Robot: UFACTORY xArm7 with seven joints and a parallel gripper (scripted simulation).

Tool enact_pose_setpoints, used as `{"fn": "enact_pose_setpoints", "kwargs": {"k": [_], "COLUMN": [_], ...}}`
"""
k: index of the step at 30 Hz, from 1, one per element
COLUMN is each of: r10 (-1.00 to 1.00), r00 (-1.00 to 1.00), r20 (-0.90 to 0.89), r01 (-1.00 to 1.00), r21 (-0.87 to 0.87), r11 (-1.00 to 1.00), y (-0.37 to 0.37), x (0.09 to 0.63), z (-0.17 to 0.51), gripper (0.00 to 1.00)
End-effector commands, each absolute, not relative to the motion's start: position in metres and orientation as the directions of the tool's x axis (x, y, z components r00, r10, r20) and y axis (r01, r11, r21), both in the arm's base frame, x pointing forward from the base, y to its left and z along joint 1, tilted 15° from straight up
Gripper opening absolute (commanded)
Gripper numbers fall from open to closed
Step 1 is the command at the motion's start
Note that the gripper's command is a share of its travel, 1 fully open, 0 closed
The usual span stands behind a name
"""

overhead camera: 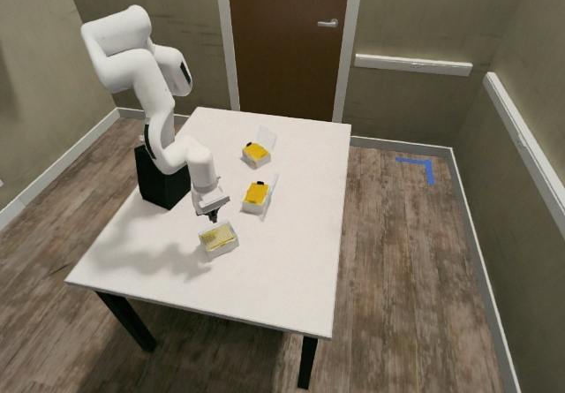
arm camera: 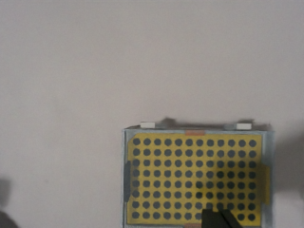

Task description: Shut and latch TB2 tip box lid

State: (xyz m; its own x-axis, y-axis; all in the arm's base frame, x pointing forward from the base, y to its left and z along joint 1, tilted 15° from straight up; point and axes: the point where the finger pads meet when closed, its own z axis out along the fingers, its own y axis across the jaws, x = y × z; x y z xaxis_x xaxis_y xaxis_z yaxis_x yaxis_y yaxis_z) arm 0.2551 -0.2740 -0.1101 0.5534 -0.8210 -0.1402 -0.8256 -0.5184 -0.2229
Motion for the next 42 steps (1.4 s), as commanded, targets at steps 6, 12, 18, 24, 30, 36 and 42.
{"fn": "enact_pose_setpoints", "kwargs": {"k": [6, 12, 18, 24, 30, 36, 42], "r10": [-0.822, -0.822, -0.822, -0.822, -0.822, -0.822, -0.822], "r00": [0.553, 0.553, 0.553, 0.553, 0.553, 0.553, 0.553], "r20": [-0.136, -0.136, -0.136, -0.136, -0.136, -0.136, -0.136], "r01": [-0.826, -0.826, -0.826, -0.826, -0.826, -0.826, -0.826], "r21": [-0.221, -0.221, -0.221, -0.221, -0.221, -0.221, -0.221], "r11": [-0.519, -0.519, -0.519, -0.519, -0.519, -0.519, -0.519], "y": [-0.256, -0.253, -0.253, -0.252, -0.251, -0.248, -0.246], "x": [0.248, 0.246, 0.246, 0.247, 0.248, 0.249, 0.250], "z": [-0.126, -0.128, -0.128, -0.131, -0.138, -0.147, -0.157], "gripper": [0.00, 0.00, 0.00, 0.00, 0.00, 0.00, 0.00]}}
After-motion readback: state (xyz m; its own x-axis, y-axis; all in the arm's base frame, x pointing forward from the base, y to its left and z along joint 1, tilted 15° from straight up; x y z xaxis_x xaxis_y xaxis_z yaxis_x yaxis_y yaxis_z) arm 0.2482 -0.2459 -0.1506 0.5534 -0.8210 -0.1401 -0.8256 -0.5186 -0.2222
